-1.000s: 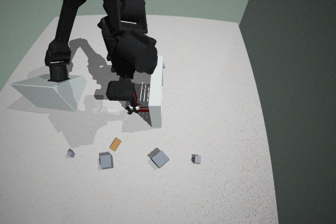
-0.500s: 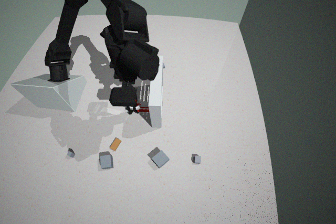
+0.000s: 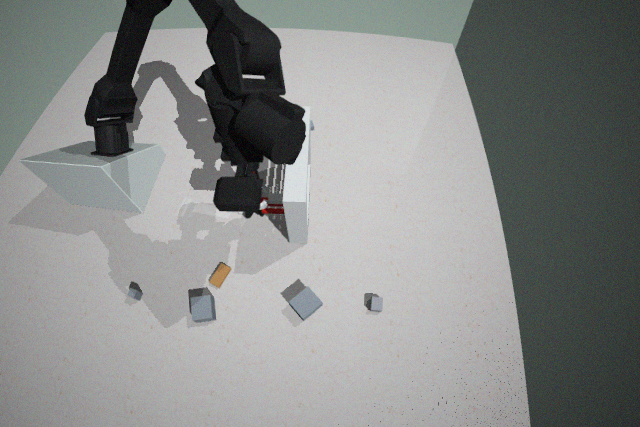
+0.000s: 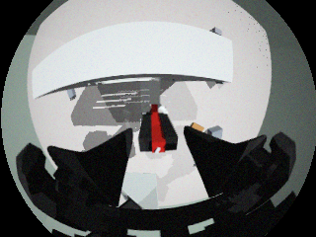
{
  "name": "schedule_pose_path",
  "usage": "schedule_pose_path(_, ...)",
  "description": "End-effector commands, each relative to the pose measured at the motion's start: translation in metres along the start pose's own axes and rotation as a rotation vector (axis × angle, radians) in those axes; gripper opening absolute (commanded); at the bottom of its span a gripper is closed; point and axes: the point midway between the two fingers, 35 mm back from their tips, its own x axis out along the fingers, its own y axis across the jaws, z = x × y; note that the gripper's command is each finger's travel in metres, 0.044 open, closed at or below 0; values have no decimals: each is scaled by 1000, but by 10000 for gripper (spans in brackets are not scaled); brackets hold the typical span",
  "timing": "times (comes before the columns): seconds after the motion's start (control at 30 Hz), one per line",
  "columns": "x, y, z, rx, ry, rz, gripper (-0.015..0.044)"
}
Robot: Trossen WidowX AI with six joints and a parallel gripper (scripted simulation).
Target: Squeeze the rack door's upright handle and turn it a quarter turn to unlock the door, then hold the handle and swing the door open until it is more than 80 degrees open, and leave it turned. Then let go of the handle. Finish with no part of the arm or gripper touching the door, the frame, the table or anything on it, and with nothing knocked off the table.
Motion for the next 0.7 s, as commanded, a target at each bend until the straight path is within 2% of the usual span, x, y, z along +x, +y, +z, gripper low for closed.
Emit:
schedule_pose_path(0.0,10,1,-1,6,6,9,290)
schedule_pose_path(0.33,24,2,-3,6,5,10,290)
schedule_pose_path(0.57,24,2,-3,6,5,10,106)
schedule_pose_path(0.67,24,2,-3,6,5,10,86)
